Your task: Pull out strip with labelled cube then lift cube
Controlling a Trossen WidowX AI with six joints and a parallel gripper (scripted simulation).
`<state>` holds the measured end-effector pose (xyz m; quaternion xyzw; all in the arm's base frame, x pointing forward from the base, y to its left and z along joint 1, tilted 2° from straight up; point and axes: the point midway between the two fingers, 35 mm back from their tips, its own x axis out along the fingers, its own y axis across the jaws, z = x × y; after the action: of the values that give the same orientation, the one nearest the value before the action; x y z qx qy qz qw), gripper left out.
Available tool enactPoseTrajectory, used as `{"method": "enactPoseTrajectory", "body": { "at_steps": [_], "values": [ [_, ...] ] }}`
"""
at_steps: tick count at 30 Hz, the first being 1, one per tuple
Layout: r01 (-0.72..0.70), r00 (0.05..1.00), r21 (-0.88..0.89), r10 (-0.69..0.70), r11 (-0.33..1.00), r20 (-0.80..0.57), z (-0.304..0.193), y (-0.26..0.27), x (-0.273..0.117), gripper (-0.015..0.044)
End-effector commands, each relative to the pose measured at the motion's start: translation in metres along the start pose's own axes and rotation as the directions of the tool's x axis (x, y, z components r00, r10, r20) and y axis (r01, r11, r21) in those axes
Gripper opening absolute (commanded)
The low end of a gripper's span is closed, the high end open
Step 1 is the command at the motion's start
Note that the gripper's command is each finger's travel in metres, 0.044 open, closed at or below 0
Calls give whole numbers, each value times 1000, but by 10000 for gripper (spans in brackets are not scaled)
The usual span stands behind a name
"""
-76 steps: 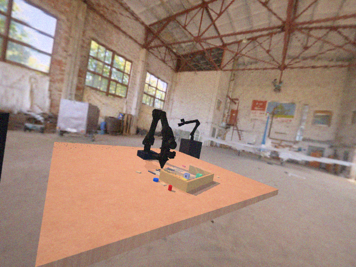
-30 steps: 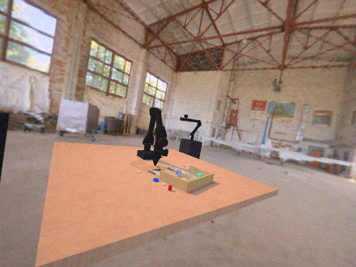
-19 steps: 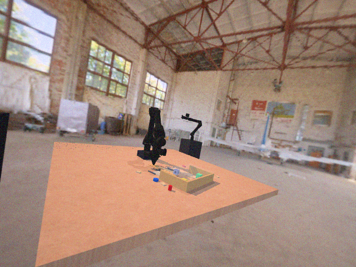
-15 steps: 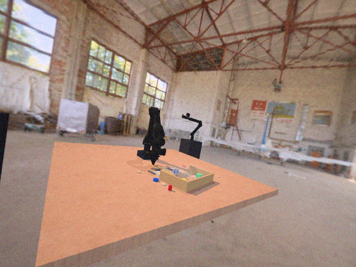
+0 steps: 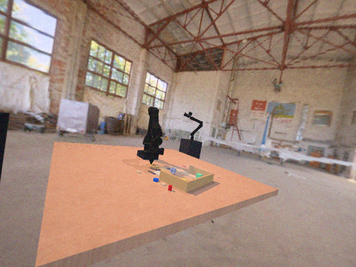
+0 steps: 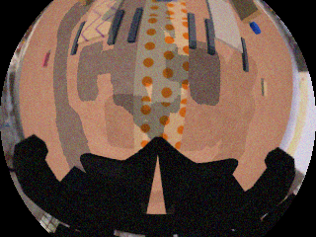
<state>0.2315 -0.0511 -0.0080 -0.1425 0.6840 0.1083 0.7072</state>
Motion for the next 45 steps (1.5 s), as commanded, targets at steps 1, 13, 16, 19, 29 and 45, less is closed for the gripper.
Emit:
{"method": "enactPoseTrajectory", "body": {
  "at_steps": [1,13,16,19,29,45],
  "values": [
    [-10,1000,-2,10,1000,-24,-14,4,4,0],
    [-10,1000,-2,10,1000,-25,-19,4,4,0],
    [-10,1000,-2,10,1000,-25,-19,4,4,0],
    [-10,1000,-2,10,1000,-25,-19,4,4,0],
    [-10,1000,-2,10,1000,-25,-19,4,4,0],
    [-8,1000,-1,8,1000,-19,-10,-1,-33,0]
  ]
}}
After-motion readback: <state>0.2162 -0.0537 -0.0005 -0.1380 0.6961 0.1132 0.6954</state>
